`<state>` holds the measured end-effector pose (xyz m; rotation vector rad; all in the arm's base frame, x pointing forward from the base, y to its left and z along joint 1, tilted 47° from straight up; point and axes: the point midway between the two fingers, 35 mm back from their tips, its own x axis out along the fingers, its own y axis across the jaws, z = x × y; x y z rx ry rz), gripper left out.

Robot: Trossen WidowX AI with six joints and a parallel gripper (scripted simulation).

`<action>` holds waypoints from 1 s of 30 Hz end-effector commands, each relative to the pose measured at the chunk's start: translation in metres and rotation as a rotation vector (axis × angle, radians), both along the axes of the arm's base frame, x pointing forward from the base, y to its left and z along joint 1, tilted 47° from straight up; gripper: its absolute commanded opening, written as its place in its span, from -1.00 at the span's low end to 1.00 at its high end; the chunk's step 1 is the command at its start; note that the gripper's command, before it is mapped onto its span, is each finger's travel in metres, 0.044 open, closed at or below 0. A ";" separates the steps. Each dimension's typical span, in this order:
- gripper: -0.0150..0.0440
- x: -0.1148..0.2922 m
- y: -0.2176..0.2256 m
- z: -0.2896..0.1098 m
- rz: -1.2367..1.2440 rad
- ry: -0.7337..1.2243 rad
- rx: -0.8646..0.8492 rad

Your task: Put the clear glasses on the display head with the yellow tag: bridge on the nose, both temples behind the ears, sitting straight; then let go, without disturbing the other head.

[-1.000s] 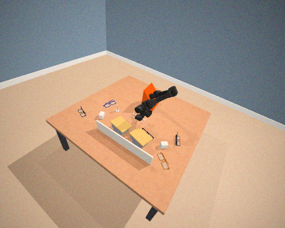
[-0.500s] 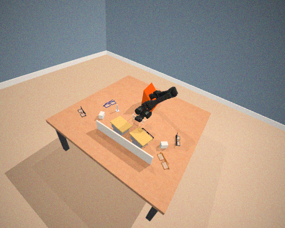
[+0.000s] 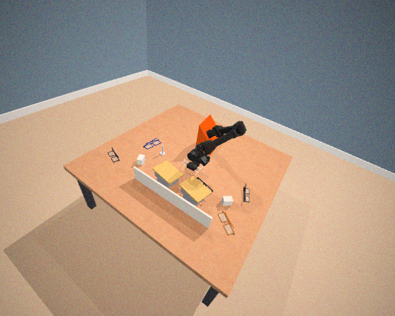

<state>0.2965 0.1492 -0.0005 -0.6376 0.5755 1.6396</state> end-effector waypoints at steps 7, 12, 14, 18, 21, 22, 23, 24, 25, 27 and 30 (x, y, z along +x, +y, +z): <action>-0.49 -0.005 0.007 -0.008 0.000 0.010 0.003; -0.49 -0.006 0.011 -0.011 0.000 0.011 0.004; -0.49 -0.007 0.012 -0.012 0.000 0.011 0.004; -0.49 -0.008 0.015 -0.014 0.000 0.011 0.005; -0.49 -0.009 0.017 -0.016 0.000 0.011 0.006; -0.49 -0.009 0.017 -0.016 0.000 0.011 0.006; -0.49 -0.009 0.018 -0.017 0.000 0.011 0.006; -0.49 -0.009 0.019 -0.017 0.000 0.011 0.007; -0.49 -0.010 0.019 -0.018 0.000 0.011 0.007; -0.49 -0.010 0.021 -0.019 0.000 0.012 0.008; -0.49 -0.011 0.023 -0.020 0.000 0.012 0.008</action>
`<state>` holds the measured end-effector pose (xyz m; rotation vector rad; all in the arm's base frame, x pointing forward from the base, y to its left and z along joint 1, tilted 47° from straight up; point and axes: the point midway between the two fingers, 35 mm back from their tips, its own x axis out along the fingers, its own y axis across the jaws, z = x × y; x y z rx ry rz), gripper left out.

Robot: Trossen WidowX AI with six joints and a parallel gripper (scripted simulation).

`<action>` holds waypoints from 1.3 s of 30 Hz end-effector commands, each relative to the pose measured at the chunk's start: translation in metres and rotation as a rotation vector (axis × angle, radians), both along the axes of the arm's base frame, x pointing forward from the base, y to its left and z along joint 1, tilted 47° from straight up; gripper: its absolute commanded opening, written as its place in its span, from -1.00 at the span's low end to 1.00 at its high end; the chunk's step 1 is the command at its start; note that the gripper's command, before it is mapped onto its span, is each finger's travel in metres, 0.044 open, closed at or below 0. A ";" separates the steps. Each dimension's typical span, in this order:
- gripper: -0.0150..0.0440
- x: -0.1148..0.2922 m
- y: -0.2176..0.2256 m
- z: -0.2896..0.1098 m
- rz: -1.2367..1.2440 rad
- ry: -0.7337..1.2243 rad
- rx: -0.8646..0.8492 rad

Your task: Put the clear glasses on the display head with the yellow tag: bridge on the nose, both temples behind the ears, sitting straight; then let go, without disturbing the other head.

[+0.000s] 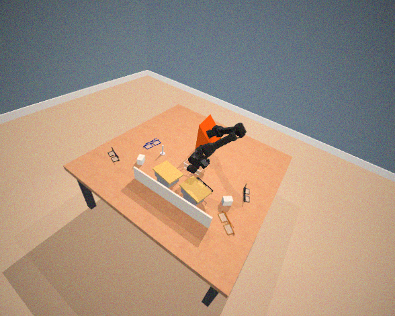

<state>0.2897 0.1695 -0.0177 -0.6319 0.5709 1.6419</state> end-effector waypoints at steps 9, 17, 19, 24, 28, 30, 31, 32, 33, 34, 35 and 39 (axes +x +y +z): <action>-0.22 -0.002 0.003 -0.003 0.001 0.002 0.001; -0.13 -0.002 0.003 -0.003 0.001 0.002 0.001; -0.13 -0.002 0.003 -0.003 0.001 0.002 0.001; -0.13 -0.005 0.001 -0.001 0.001 0.004 0.001; -0.13 -0.007 -0.001 0.000 0.001 0.006 0.001; -0.13 -0.008 -0.002 0.000 0.001 0.006 0.001; -0.13 -0.009 -0.002 0.001 0.001 0.007 0.001; -0.13 -0.009 -0.002 0.001 0.001 0.007 0.001; -0.13 -0.010 -0.003 0.001 0.001 0.008 0.002; -0.13 -0.011 -0.003 0.002 0.001 0.008 0.002; -0.13 -0.011 -0.004 0.002 0.000 0.008 0.002; -0.13 -0.014 -0.005 0.003 0.000 0.010 0.002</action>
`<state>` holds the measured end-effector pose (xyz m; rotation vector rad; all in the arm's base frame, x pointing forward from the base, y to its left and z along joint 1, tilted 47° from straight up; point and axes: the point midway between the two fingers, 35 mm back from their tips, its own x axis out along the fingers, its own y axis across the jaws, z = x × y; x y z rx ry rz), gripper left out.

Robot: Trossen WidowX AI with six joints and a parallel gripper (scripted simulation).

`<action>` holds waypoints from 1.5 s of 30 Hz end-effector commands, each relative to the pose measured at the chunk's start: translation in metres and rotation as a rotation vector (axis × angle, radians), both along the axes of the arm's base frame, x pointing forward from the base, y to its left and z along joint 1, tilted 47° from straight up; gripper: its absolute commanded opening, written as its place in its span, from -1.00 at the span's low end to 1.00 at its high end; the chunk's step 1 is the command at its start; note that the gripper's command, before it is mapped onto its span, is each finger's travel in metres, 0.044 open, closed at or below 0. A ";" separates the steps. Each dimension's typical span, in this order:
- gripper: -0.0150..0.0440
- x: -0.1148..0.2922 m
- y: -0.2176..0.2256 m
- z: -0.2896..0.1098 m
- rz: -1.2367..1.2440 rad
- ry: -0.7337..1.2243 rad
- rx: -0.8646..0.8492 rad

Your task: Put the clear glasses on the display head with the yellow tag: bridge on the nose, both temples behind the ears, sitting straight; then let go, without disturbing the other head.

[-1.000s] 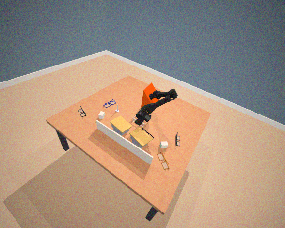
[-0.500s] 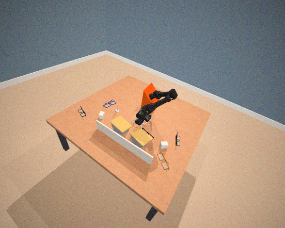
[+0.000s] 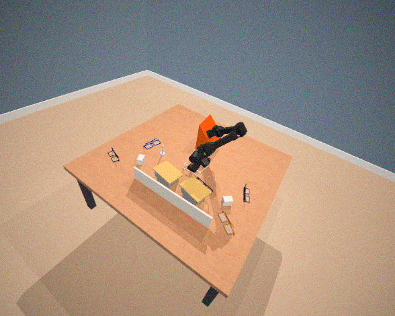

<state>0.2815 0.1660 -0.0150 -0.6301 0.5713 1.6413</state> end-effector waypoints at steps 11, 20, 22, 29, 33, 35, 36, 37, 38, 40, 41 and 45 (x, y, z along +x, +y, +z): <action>-0.13 0.003 -0.019 0.016 0.001 0.009 -0.001; 0.05 0.010 -0.032 0.028 -0.006 0.011 0.002; 0.19 0.010 -0.032 0.028 -0.006 0.011 0.002; 0.19 0.008 -0.034 0.029 -0.002 0.007 0.002; 0.10 0.001 -0.038 0.032 0.016 -0.006 0.002; -0.02 0.001 -0.038 0.032 0.016 -0.006 0.002; -0.02 0.001 -0.038 0.032 0.016 -0.006 0.002; -0.02 0.001 -0.038 0.032 0.016 -0.006 0.002; -0.02 0.001 -0.038 0.032 0.016 -0.006 0.002; -0.02 0.001 -0.038 0.032 0.016 -0.006 0.002; -0.02 0.001 -0.038 0.032 0.016 -0.006 0.002; -0.02 0.001 -0.036 0.031 0.016 -0.006 0.002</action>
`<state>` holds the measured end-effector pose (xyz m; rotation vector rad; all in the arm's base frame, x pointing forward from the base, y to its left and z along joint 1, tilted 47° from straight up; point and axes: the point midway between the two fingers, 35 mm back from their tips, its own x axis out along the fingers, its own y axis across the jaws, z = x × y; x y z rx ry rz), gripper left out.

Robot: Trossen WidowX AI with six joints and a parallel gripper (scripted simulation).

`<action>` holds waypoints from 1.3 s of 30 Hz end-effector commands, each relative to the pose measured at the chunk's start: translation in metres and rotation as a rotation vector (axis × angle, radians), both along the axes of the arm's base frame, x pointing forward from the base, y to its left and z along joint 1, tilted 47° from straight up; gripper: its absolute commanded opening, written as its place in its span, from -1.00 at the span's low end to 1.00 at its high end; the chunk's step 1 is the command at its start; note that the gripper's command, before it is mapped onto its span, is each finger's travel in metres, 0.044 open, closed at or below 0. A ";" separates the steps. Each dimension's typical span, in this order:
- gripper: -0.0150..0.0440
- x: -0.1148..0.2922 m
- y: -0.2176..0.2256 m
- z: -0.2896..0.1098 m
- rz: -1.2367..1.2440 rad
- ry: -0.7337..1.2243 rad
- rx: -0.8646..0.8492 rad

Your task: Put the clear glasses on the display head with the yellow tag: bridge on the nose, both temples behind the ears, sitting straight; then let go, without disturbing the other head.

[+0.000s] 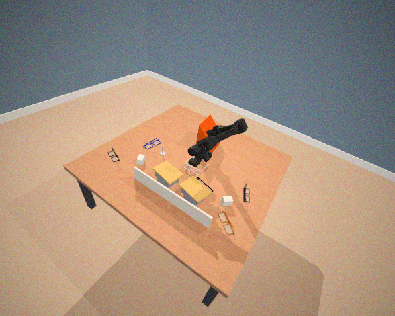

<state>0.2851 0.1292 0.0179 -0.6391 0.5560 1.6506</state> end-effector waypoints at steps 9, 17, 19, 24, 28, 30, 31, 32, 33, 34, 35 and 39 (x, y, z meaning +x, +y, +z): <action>-0.02 -0.003 0.010 -0.012 0.003 0.004 -0.005; -0.02 -0.004 0.020 -0.021 0.002 0.004 -0.005; -0.02 -0.005 0.022 -0.023 0.002 0.004 -0.005; -0.02 -0.006 0.028 -0.029 0.002 0.004 -0.004; -0.02 -0.007 0.033 -0.033 0.002 0.004 -0.004; -0.02 -0.008 0.035 -0.035 0.003 0.004 -0.003; -0.02 -0.008 0.036 -0.036 0.003 0.005 -0.003; -0.02 -0.009 0.038 -0.037 0.003 0.005 -0.002; -0.02 -0.009 0.039 -0.038 0.003 0.005 -0.002; -0.02 -0.010 0.040 -0.039 0.003 0.005 -0.002; -0.02 -0.010 0.041 -0.040 0.003 0.005 -0.002; -0.02 -0.011 0.043 -0.042 0.003 0.005 -0.001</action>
